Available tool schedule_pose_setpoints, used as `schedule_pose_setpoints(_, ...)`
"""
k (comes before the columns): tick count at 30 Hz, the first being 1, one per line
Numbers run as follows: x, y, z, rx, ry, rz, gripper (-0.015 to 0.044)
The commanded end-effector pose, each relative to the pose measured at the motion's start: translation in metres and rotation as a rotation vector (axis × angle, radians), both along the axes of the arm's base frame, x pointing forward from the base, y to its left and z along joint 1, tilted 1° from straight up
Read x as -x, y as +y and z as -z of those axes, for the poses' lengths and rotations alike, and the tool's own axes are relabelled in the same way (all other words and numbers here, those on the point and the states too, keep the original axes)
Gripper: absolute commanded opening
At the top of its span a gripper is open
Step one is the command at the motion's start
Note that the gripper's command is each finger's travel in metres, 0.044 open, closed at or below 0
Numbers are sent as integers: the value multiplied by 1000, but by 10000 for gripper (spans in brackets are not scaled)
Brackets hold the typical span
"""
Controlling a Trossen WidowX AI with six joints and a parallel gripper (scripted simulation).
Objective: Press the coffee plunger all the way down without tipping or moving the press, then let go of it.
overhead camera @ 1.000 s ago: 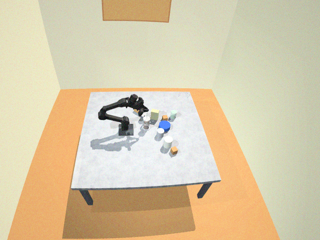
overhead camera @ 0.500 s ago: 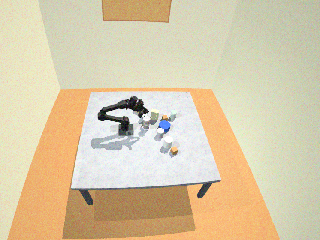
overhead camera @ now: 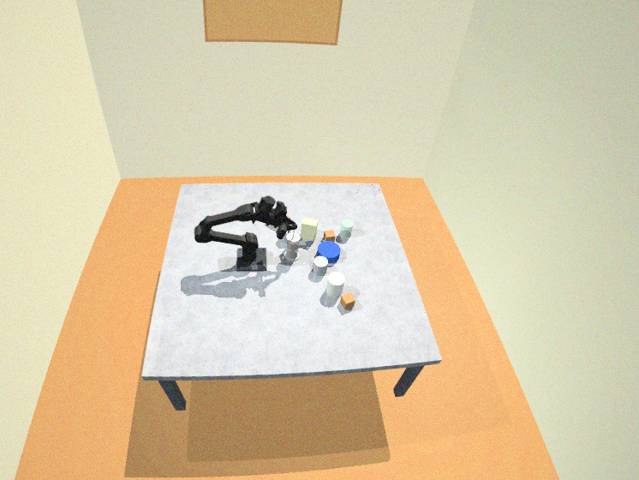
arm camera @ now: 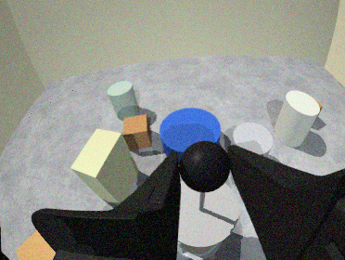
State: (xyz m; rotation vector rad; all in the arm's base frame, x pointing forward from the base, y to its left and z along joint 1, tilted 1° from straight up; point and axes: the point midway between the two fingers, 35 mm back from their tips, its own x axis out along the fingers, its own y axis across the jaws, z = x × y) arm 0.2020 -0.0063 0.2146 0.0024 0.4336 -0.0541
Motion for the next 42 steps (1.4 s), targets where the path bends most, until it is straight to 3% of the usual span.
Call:
schedule_pose_setpoints(1, 0, 0, 31, 6, 76, -3, 115)
schedule_pose_setpoints(42, -9, -1, 41, 6, 75, -3, 115)
